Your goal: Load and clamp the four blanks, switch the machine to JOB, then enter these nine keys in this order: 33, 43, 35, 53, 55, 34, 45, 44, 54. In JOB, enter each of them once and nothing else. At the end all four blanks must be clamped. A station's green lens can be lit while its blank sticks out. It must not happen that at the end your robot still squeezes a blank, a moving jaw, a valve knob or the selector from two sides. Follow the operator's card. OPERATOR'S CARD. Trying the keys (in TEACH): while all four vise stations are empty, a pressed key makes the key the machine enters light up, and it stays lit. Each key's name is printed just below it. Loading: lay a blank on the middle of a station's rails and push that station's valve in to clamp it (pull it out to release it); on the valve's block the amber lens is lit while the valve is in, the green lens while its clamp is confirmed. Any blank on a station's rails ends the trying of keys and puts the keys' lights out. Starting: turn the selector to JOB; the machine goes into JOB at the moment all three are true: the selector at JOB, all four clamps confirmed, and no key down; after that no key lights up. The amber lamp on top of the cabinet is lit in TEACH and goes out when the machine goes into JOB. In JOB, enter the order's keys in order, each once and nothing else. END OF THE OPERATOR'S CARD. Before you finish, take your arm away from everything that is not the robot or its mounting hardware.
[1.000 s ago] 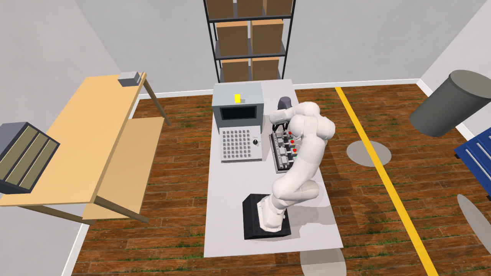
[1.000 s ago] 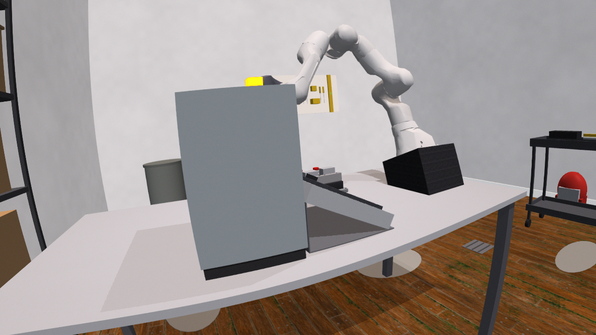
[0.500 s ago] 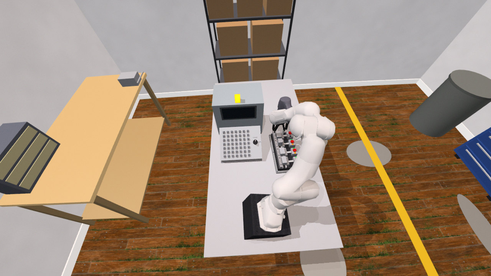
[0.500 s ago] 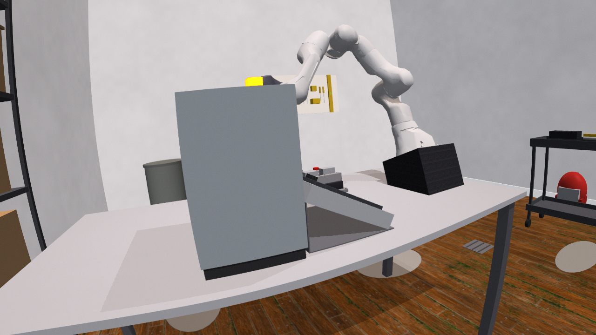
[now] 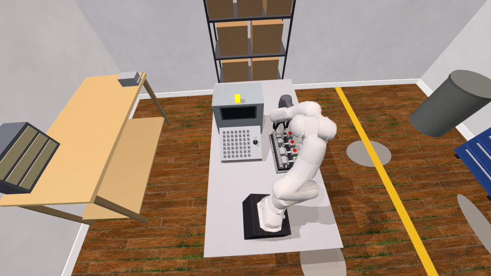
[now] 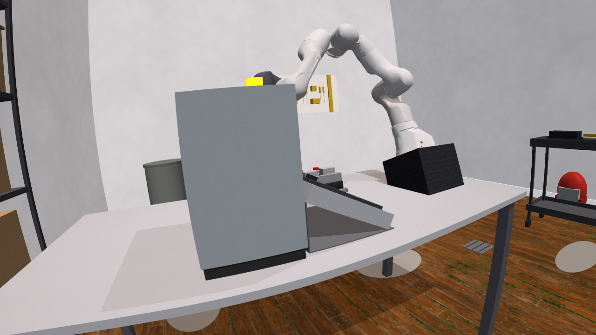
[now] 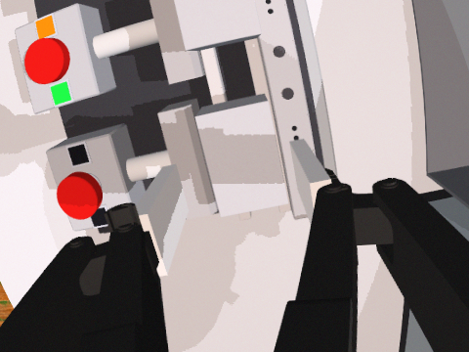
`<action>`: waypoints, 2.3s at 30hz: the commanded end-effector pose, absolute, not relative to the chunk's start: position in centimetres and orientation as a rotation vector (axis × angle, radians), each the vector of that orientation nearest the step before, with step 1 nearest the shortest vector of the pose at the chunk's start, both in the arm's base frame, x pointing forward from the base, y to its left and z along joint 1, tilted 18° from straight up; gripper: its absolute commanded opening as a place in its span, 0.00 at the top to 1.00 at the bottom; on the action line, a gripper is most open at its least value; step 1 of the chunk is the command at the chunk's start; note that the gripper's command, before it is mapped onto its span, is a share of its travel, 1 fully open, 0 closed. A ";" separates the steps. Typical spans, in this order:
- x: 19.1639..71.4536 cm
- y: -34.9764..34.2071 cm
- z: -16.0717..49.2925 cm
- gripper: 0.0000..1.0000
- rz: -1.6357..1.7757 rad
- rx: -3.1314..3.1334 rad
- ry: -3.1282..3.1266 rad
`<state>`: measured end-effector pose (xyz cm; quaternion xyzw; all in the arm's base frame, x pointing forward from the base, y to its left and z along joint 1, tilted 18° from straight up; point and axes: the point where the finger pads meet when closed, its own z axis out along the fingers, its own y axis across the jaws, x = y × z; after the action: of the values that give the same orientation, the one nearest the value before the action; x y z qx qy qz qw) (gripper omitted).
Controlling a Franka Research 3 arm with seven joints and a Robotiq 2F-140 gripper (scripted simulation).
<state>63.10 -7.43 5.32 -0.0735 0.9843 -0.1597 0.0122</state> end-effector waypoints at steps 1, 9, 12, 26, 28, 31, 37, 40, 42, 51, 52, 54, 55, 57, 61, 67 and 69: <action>62.8 -6.9 6.5 0.60 -0.501 -0.240 3.076; 62.7 -6.0 9.2 0.60 -0.501 -0.240 3.076; 62.6 -5.5 10.7 0.60 -0.501 -0.240 3.076; 62.4 -4.0 15.2 0.60 -0.501 -0.240 3.076; 62.4 -3.9 15.4 0.60 -0.501 -0.240 3.076; 62.4 -3.9 15.6 0.60 -0.501 -0.240 3.076; 62.4 -3.9 15.6 1.00 -0.501 -0.240 3.076; 62.4 -3.9 15.6 1.00 -0.501 -0.240 3.076; 62.4 -3.9 15.6 1.00 -0.501 -0.240 3.076; 62.4 -3.9 15.6 1.00 -0.501 -0.240 3.076; 62.4 -3.9 15.6 1.00 -0.501 -0.240 3.076; 62.4 -3.9 15.6 1.00 -0.501 -0.240 3.076; 62.4 -3.9 15.6 1.00 -0.501 -0.240 3.076; 62.4 -3.9 15.6 1.00 -0.501 -0.240 3.076; 62.4 -3.9 15.6 1.00 -0.501 -0.240 3.076; 62.4 -3.9 15.6 1.00 -0.501 -0.240 3.076; 62.6 -4.6 15.8 1.00 -0.500 -0.239 3.076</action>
<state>62.48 -4.05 15.52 -0.0757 0.9840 -0.1612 0.0089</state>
